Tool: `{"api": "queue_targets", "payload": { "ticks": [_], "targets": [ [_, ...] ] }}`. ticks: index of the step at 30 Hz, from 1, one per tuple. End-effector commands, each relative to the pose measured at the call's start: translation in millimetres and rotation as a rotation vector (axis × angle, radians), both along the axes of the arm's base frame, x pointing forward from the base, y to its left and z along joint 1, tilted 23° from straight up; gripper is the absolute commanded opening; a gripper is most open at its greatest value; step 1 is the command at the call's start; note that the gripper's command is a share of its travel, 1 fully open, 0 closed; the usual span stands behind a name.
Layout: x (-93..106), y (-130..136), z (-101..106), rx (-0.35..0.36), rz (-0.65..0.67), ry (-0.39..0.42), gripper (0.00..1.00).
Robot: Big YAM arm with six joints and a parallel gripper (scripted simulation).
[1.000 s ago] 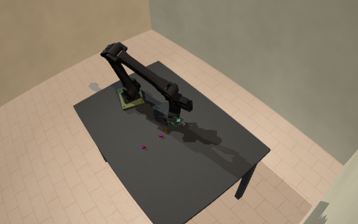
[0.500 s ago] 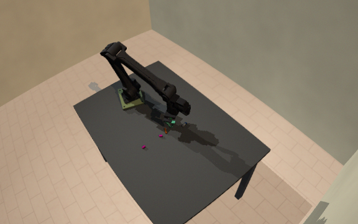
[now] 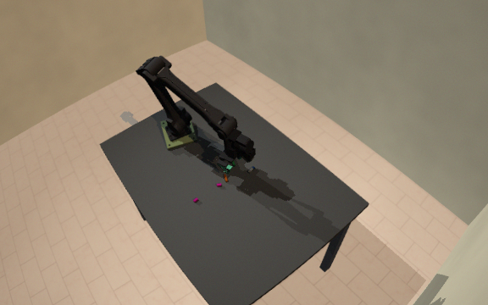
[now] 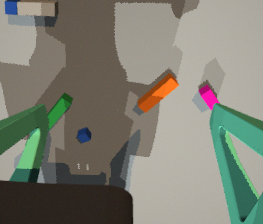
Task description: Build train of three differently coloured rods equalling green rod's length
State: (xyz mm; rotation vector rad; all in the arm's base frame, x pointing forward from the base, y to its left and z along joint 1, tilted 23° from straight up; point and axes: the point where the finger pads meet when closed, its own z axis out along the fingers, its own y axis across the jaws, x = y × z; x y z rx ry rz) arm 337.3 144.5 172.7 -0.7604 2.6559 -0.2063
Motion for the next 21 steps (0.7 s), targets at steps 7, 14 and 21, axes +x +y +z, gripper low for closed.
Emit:
{"api": "queue_targets", "payload": {
  "ticks": [7, 14, 21],
  "targets": [
    [-0.6, -11.3, 1.3, 0.076, -0.172, -0.017, 1.00],
    [-0.1, -19.0, 3.8, 0.155, -0.326, -0.041, 1.00],
    [-1.7, -23.5, -4.1, 0.167, -0.397, -0.022, 1.00]
  ]
}}
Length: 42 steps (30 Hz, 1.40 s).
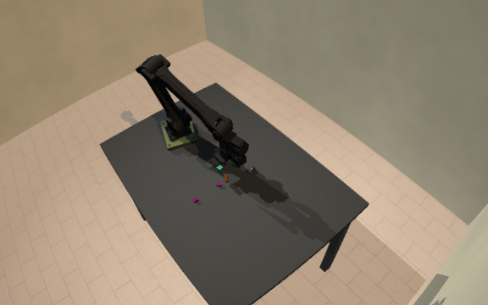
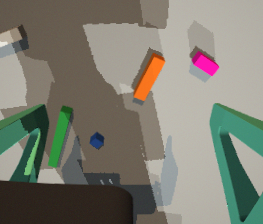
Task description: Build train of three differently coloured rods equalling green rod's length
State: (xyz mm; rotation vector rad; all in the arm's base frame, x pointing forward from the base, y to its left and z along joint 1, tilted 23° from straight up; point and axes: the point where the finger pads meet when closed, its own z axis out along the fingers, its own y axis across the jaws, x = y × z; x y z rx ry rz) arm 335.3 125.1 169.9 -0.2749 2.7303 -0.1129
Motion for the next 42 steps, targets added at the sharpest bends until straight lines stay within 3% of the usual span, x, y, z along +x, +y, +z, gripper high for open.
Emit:
{"api": "queue_targets", "payload": {
  "ticks": [1, 8, 15, 20, 21, 42],
  "targets": [
    [0.7, -7.0, 4.8, 0.070, -0.131, -0.032, 1.00],
    [-0.6, -10.6, -1.3, 0.083, -0.188, -0.016, 1.00],
    [-1.6, -19.6, 1.6, 0.170, -0.362, -0.042, 1.00],
    [-3.0, -19.4, -5.2, 0.171, -0.389, -0.024, 1.00],
    [-3.2, -18.5, -5.2, 0.171, -0.387, -0.024, 0.23],
    [-3.2, -18.6, -5.2, 0.170, -0.387, -0.025, 0.23]
  ]
}}
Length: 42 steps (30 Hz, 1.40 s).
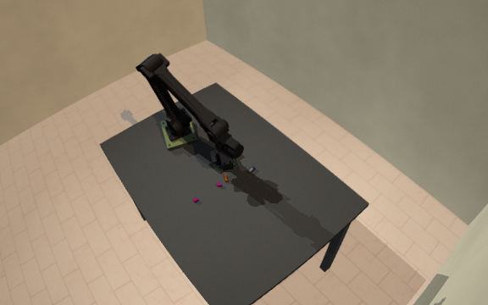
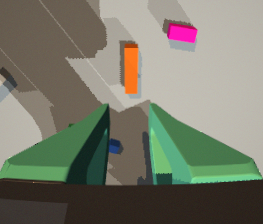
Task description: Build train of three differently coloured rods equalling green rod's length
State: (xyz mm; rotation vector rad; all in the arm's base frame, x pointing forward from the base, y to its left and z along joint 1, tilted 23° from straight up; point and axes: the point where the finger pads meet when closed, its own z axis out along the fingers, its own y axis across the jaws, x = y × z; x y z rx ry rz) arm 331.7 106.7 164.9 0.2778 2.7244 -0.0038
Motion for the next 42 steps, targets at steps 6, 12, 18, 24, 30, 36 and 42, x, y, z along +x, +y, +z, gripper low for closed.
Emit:
{"api": "queue_targets", "payload": {
  "ticks": [6, 12, 18, 24, 30, 36, 42],
  "targets": [
    [0.4, -0.2, -0.2, 0.013, -0.015, -0.010, 0.23],
    [0.4, -0.2, -0.2, 0.013, -0.015, -0.010, 0.23],
    [0.9, -0.1, -0.6, 0.013, -0.016, -0.010, 0.23],
    [2.8, -1.2, -5.8, 0.010, -0.020, -0.002, 0.23],
    [5.0, -2.8, -10.2, 0.006, -0.016, -0.001, 0.23],
    [6.5, -3.2, -10.7, 0.007, -0.007, -0.011, 0.23],
    [9.9, -3.4, -22.8, 0.001, -0.004, 0.000, 0.23]
  ]
}}
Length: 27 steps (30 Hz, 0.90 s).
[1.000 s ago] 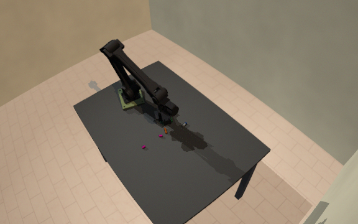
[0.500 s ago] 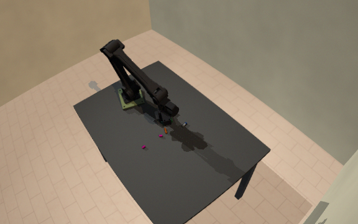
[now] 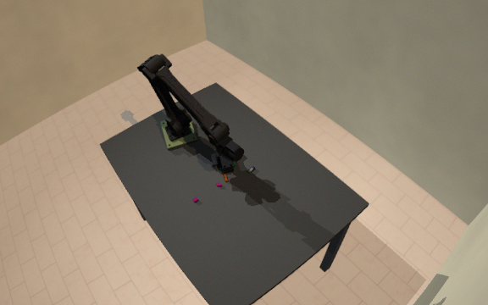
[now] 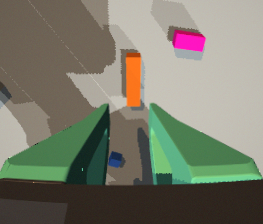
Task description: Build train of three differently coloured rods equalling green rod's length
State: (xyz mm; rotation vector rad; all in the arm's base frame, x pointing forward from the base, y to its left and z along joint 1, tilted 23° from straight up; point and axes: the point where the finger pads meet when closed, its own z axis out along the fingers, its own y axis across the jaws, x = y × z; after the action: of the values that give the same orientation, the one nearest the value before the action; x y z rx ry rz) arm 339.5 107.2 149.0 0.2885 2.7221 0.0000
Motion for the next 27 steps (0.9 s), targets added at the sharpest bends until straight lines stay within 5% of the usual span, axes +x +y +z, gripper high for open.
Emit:
{"api": "queue_targets", "payload": {
  "ticks": [1, 27],
  "targets": [
    [2.7, -4.0, -8.3, -0.003, 0.003, 0.001, 0.23],
    [12.7, -4.4, -29.0, 0.002, 0.005, -0.013, 0.23]
  ]
}}
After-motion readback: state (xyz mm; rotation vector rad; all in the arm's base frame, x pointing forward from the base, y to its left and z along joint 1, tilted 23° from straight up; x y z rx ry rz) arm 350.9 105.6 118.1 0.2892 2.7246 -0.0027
